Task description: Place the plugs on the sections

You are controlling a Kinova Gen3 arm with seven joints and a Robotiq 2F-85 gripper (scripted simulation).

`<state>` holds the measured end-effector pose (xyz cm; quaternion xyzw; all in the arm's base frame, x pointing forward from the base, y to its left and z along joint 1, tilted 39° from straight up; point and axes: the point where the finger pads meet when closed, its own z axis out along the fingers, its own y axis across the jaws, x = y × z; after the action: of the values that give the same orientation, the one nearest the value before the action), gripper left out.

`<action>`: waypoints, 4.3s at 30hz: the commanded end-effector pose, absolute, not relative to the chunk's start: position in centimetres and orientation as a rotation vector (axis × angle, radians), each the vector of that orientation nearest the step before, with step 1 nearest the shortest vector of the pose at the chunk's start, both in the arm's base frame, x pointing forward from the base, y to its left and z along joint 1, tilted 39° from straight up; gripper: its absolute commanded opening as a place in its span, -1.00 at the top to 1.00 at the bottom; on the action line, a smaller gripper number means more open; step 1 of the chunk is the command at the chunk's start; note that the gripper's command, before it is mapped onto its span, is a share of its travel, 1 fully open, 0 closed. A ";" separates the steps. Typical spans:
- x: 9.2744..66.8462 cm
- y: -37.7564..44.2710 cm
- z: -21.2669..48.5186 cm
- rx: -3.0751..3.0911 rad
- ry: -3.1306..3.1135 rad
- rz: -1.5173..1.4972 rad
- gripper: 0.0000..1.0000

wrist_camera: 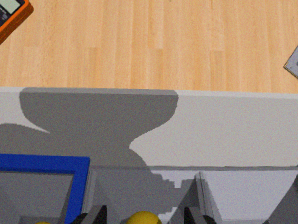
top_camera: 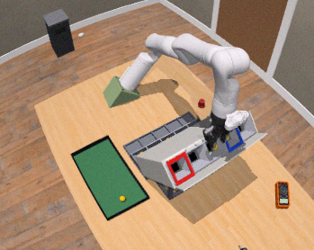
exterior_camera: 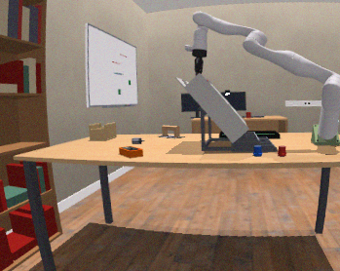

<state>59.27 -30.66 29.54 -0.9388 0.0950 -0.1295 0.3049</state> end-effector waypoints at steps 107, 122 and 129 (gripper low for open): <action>58.7 -32.6 32.1 -2.466 0.202 -0.207 -1.00; 58.7 -32.7 32.0 -2.466 0.203 -0.208 -1.00; 58.7 -32.7 32.0 -2.466 0.203 -0.208 -1.00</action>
<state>58.67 -32.52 31.89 -0.9371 0.1056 -0.1549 0.2944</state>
